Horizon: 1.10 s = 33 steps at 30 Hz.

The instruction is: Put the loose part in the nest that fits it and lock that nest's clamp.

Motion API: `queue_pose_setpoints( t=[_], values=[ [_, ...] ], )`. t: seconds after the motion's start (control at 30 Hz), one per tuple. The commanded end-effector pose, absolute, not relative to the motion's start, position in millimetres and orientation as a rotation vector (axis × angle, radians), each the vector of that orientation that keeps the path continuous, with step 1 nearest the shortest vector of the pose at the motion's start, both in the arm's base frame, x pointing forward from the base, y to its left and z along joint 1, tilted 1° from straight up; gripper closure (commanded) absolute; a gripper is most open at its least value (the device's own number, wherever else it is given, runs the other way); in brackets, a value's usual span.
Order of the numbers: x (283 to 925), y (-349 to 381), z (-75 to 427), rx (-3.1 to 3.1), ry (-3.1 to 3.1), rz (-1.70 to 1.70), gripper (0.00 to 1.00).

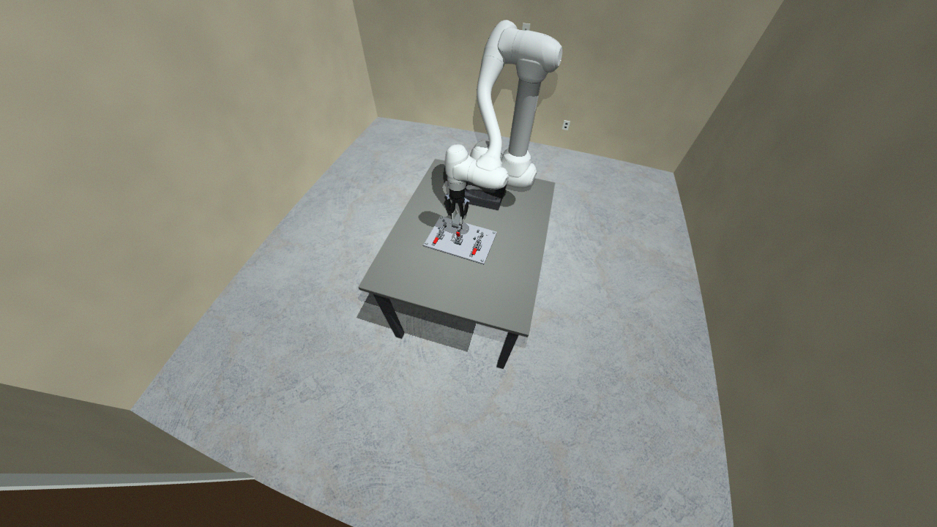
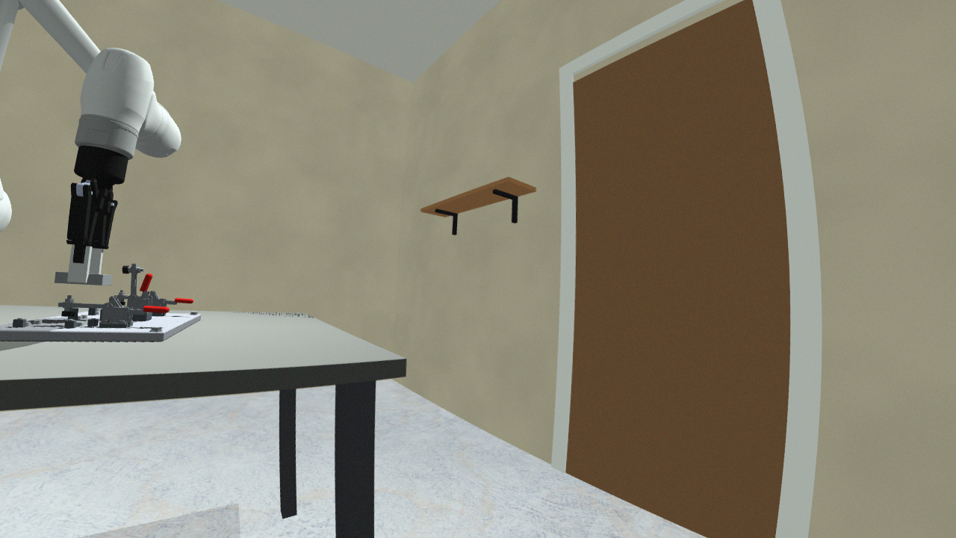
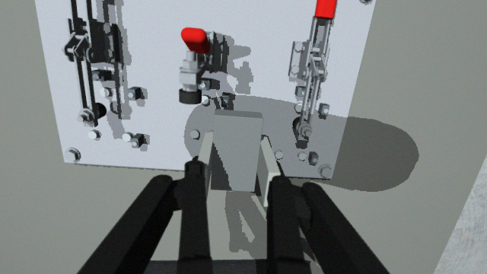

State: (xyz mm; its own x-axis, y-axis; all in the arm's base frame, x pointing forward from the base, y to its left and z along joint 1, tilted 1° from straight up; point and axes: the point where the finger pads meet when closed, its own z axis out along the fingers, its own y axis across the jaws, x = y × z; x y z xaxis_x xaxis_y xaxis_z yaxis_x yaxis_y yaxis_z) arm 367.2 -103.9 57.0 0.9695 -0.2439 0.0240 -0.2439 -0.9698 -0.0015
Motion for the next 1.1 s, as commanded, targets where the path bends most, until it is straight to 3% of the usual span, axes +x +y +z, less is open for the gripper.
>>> queue_pose_setpoints(
  t=[0.0,1.07],
  values=[
    [371,-92,57,3.113,-0.386,0.036,0.9],
    [378,-65,55,3.113,-0.386,0.036,0.9]
  ],
)
